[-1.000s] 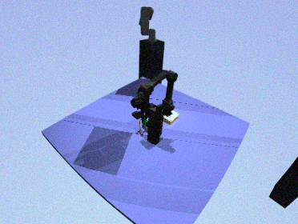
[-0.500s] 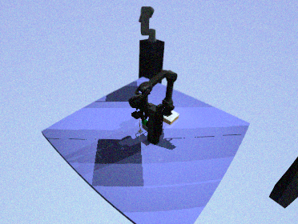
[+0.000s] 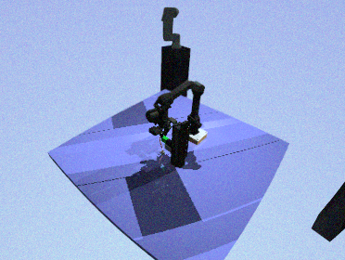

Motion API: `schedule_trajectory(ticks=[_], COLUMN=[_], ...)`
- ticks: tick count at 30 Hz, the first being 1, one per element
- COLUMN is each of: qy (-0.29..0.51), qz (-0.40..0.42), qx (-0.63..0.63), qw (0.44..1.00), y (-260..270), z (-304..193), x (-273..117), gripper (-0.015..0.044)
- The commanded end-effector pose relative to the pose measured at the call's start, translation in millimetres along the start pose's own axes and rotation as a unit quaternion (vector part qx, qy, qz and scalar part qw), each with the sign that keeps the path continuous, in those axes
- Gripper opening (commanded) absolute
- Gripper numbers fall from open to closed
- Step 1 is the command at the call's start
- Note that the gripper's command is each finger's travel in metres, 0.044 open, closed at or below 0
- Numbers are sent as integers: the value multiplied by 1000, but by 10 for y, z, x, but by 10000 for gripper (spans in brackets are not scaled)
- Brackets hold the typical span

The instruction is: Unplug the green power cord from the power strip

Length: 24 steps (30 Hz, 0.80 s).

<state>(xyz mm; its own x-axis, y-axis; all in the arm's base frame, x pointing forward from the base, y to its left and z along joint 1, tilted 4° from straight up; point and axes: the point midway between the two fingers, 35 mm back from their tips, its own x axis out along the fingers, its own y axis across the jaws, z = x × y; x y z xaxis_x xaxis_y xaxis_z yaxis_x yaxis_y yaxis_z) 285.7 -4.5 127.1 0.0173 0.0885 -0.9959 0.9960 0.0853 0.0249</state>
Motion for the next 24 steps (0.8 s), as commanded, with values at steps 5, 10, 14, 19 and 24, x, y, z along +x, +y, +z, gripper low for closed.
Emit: schedule_trajectory(ticks=[5,10,14,19,24], qy=[-10,-10,-10,-12,-13], qz=[1,1,1,1,1], qx=[16,16,16,16,16], qw=[1000,1000,1000,1000,1000], y=[-12,-12,-12,-5,-33], z=[79,79,79,362,678], x=[-3,-3,-3,-68,-138], gripper=[105,236,341,440,440])
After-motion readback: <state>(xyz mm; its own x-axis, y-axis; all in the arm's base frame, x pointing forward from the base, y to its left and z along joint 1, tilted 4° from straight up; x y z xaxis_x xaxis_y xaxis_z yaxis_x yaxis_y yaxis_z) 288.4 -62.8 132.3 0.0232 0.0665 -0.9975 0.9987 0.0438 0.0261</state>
